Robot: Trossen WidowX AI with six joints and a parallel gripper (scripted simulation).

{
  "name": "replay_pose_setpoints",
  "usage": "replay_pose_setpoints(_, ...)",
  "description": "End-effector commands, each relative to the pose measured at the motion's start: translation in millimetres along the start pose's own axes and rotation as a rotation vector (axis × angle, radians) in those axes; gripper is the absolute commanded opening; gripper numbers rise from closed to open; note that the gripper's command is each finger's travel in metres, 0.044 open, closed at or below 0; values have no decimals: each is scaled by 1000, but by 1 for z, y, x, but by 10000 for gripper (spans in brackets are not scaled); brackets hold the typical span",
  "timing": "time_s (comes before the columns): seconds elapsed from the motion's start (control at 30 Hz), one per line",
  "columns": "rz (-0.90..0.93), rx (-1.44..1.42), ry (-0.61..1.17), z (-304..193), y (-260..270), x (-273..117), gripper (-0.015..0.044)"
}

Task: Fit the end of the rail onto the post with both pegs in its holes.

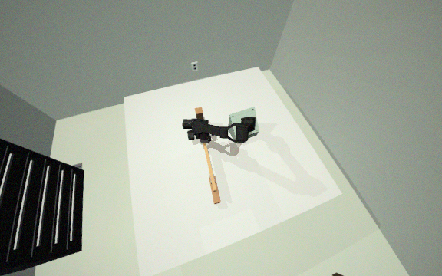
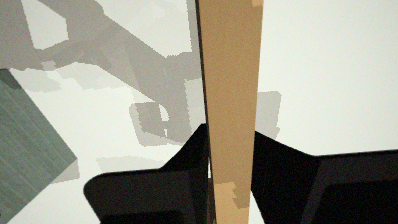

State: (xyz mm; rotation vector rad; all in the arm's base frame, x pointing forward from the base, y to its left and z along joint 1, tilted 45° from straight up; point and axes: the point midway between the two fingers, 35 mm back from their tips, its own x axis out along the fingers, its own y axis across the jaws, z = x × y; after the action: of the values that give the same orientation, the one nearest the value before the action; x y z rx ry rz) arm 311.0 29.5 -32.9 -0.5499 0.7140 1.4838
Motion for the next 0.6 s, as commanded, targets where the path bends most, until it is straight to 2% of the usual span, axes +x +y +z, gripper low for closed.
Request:
replay_pose_setpoints(0.0,-12,9,-7,2,-1,-1,0)
replay_pose_setpoints(0.57,-12,9,-7,2,3,-5,0)
